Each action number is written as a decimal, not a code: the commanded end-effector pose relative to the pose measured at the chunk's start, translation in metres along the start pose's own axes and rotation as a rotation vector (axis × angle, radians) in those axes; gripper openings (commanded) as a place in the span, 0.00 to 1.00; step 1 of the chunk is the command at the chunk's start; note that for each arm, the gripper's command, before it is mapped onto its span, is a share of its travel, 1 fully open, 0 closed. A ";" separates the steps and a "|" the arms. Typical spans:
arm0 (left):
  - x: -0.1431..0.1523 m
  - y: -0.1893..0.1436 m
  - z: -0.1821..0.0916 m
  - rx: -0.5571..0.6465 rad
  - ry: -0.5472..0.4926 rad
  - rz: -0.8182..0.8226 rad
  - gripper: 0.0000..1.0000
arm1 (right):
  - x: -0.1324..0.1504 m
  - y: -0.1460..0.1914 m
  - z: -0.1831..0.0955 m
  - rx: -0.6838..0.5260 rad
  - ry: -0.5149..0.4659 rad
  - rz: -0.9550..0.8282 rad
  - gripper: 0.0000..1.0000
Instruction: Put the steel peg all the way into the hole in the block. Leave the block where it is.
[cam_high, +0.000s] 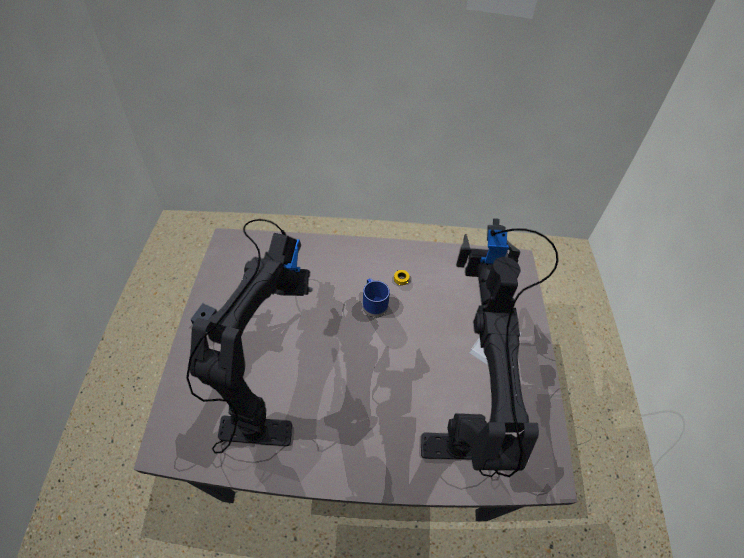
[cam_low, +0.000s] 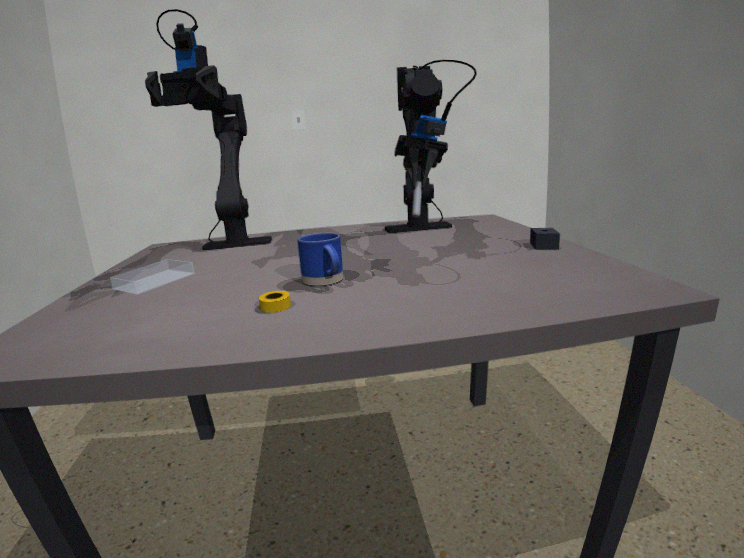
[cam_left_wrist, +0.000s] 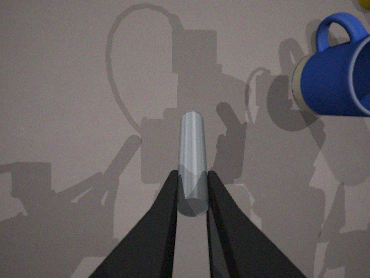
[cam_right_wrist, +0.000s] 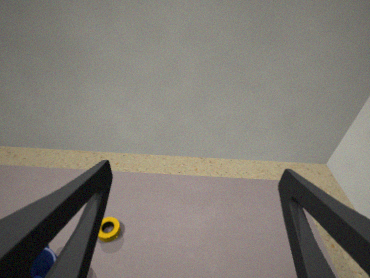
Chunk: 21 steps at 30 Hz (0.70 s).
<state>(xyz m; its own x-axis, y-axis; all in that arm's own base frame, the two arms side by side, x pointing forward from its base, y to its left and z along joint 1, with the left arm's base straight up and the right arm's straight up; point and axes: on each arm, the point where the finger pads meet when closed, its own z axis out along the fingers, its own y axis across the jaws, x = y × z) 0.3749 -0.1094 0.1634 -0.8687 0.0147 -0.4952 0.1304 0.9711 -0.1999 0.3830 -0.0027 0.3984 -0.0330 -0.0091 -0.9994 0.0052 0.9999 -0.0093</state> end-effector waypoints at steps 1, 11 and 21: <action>-0.007 0.045 -0.010 -0.114 0.126 -0.291 0.00 | -0.009 0.004 -0.002 -0.005 -0.033 0.009 1.00; -0.013 0.175 -0.034 -0.342 0.185 -0.888 0.00 | -0.009 0.004 -0.002 -0.005 -0.033 0.009 1.00; 0.025 0.298 -0.082 -0.554 0.207 -1.490 0.00 | -0.009 0.004 -0.002 -0.005 -0.033 0.009 1.00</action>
<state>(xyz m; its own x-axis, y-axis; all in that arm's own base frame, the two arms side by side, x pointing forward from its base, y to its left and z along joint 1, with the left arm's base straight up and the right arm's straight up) 0.3769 0.1822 0.1510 -0.2772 -0.9565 -0.0907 -0.9475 0.2878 -0.1391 0.3830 -0.0028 0.3984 -0.0330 -0.0091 -0.9994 0.0053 0.9999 -0.0093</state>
